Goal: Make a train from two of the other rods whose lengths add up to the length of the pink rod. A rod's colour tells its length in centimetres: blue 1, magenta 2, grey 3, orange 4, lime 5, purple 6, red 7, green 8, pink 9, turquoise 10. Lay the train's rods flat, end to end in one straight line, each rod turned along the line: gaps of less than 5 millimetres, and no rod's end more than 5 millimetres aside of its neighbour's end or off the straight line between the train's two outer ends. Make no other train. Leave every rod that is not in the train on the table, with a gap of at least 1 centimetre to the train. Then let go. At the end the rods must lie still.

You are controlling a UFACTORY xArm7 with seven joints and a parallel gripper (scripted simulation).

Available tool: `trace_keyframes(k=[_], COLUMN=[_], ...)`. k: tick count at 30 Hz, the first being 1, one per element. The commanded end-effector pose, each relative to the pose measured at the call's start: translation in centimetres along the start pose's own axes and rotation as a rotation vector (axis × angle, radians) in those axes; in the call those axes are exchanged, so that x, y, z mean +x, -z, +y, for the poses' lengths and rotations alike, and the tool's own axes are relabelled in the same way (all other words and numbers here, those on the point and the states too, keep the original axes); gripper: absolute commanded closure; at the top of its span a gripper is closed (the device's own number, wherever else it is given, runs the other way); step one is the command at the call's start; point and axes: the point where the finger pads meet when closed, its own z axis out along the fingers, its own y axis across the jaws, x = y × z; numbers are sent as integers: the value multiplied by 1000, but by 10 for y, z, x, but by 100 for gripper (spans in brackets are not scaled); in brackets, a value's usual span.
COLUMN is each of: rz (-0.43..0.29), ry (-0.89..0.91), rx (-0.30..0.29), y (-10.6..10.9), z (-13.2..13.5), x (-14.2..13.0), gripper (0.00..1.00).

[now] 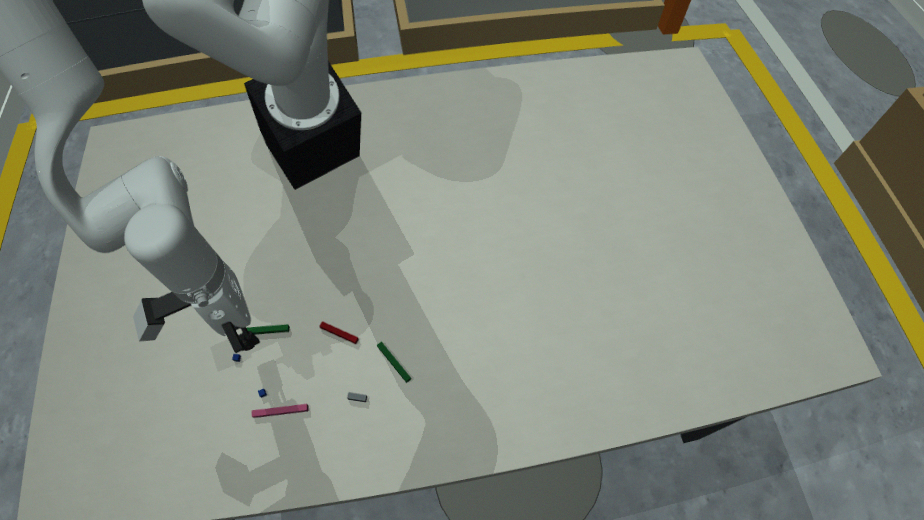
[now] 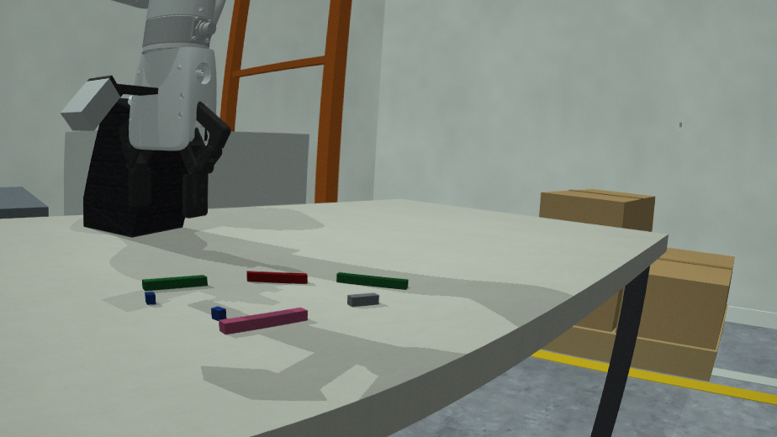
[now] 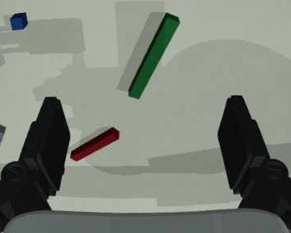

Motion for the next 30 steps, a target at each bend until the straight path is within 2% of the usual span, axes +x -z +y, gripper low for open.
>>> trace_keyframes(k=[1,5,15,16,30], rz=[27,24,21,21,21], ry=[-165,-290,-387,-387,-387], rx=[7,9,10,10,10], y=[-2,-4,-5,-5,-5], z=[2,5,7,7,7], x=[-6,-12,-17,-17,-17], gripper=[0,0,0,76,76])
